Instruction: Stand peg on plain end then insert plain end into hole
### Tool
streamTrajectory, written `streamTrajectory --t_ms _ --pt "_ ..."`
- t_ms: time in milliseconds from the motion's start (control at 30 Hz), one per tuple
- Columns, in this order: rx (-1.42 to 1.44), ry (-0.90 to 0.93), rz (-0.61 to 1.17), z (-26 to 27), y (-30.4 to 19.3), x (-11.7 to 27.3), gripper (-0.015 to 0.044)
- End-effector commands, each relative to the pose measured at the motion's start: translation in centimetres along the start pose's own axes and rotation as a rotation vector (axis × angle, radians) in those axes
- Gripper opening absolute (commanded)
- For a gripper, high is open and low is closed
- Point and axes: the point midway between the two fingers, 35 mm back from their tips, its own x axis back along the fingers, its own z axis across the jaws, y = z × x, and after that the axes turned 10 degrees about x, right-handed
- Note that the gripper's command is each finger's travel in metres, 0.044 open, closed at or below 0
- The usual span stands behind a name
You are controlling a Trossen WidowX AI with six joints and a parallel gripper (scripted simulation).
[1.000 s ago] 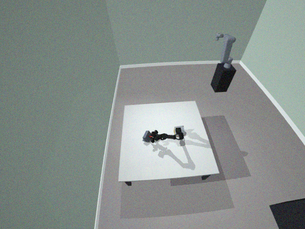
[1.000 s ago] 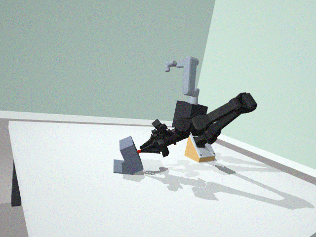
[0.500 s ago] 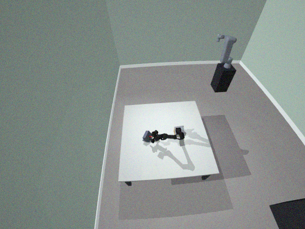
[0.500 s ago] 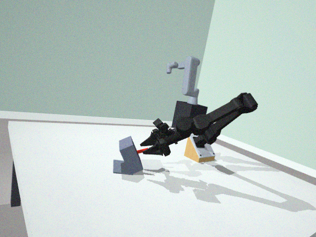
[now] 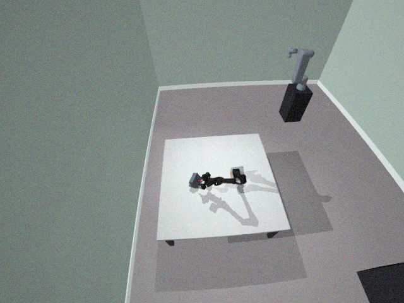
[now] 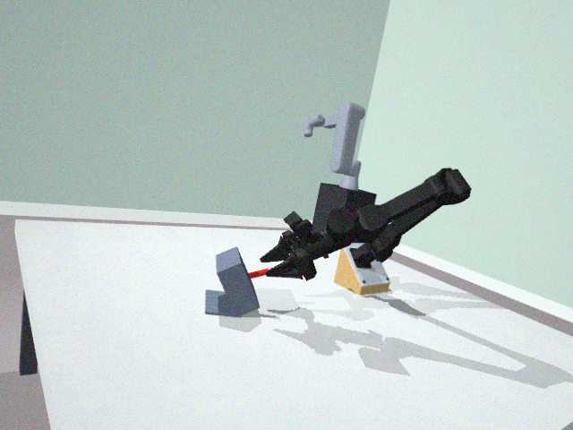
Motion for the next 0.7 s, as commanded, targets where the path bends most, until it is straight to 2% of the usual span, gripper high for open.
streamTrajectory --t_ms 0,667 --pt "-0.001 -0.007 0.005 -0.2 -0.2 0.4 0.044" --pt "0.0 -0.006 0.004 0.0 0.1 2.5 0.044"
